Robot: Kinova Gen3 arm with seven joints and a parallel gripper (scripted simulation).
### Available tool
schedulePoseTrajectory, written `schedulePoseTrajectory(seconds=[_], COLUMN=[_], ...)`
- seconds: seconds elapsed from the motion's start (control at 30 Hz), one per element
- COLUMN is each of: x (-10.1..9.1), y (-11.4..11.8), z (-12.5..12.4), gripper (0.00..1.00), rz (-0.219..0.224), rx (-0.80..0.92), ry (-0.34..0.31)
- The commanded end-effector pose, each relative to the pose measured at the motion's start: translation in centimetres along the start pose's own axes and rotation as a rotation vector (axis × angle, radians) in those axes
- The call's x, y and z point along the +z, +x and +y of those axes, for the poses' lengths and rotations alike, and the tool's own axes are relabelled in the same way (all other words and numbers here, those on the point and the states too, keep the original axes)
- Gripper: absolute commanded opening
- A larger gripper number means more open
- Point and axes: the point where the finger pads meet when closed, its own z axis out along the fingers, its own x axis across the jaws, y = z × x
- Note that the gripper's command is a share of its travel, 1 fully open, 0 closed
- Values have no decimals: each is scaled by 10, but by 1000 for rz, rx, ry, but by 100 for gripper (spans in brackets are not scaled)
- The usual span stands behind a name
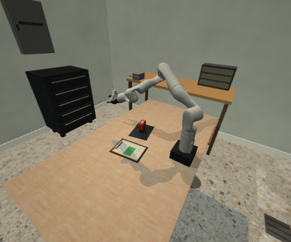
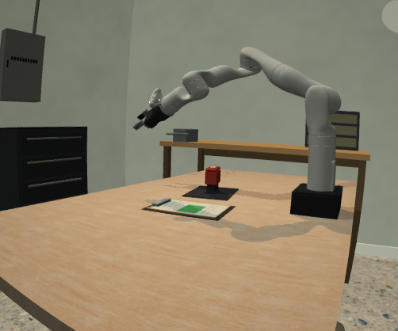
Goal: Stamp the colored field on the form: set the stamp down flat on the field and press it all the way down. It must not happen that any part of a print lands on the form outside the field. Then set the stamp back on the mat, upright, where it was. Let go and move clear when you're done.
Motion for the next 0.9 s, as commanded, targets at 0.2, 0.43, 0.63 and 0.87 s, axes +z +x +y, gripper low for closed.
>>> schedulePoseTrajectory(seconds=[0.2, 0.43, 0.63, 0.87], x=[1, -17, -46, -56], y=[5, -6, -24, -27], z=[60, 120, 168, 180], gripper=[100, 100, 100, 100], rz=[-30, -55, -57, -53], rx=[353, 731, 1041, 1118], ry=[-182, -396, -604, -662])
